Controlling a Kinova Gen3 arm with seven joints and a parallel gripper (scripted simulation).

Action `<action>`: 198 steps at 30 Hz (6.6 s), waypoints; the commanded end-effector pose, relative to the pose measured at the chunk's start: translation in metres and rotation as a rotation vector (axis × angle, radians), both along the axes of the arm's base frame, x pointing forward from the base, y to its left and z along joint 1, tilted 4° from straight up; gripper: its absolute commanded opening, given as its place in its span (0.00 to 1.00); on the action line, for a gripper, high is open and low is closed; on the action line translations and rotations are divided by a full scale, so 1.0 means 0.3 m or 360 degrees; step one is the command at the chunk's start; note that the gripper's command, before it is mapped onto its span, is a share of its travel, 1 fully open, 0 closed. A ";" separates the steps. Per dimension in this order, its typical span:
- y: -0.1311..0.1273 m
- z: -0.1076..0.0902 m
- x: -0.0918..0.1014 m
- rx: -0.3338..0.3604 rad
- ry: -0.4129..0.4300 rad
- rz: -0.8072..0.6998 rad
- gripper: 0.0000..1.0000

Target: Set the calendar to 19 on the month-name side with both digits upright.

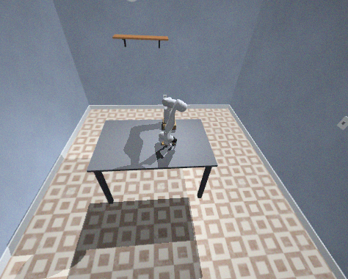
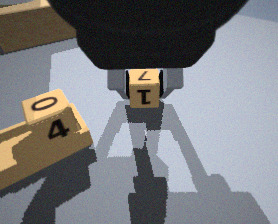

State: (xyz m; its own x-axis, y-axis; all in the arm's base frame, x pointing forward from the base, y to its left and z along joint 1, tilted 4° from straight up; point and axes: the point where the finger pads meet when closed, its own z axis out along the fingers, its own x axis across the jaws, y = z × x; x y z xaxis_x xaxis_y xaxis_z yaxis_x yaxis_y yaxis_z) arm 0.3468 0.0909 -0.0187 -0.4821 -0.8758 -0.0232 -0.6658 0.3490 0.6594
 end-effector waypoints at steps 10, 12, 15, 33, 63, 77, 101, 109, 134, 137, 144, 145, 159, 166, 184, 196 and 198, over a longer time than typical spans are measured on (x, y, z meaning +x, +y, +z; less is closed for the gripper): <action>0.000 0.002 0.002 0.0001 -0.0002 0.0000 0.81; 0.000 0.002 0.002 0.0001 -0.0002 0.0000 0.81; 0.000 0.002 0.002 0.0001 -0.0002 0.0000 0.87; 0.000 0.002 0.002 0.0001 -0.0002 0.0000 1.00; 0.003 0.207 -0.013 0.0001 -0.0002 0.0000 1.00; 0.004 0.230 -0.014 -0.0007 -0.0016 0.0000 1.00; 0.007 0.235 -0.021 -0.0194 -0.0355 -0.0009 1.00; 0.007 0.236 -0.022 -0.0201 -0.0370 -0.0010 1.00; 0.014 0.236 -0.027 -0.0377 -0.0687 -0.0017 1.00; 0.012 0.238 -0.029 -0.0393 -0.0716 -0.0019 1.00; 0.011 0.239 -0.030 -0.0401 -0.0732 -0.0020 1.00; 0.011 0.239 -0.030 -0.0401 -0.0733 -0.0020 1.00; 0.022 0.232 -0.028 -0.0459 -0.0844 -0.0020 1.00; 0.025 0.231 -0.030 -0.0510 -0.0937 -0.0023 1.00; 0.016 0.240 -0.039 -0.0602 -0.1097 -0.0030 1.00; 0.016 0.240 -0.039 -0.0602 -0.1097 -0.0030 1.00; 0.016 0.240 -0.039 -0.0602 -0.1097 -0.0030 1.00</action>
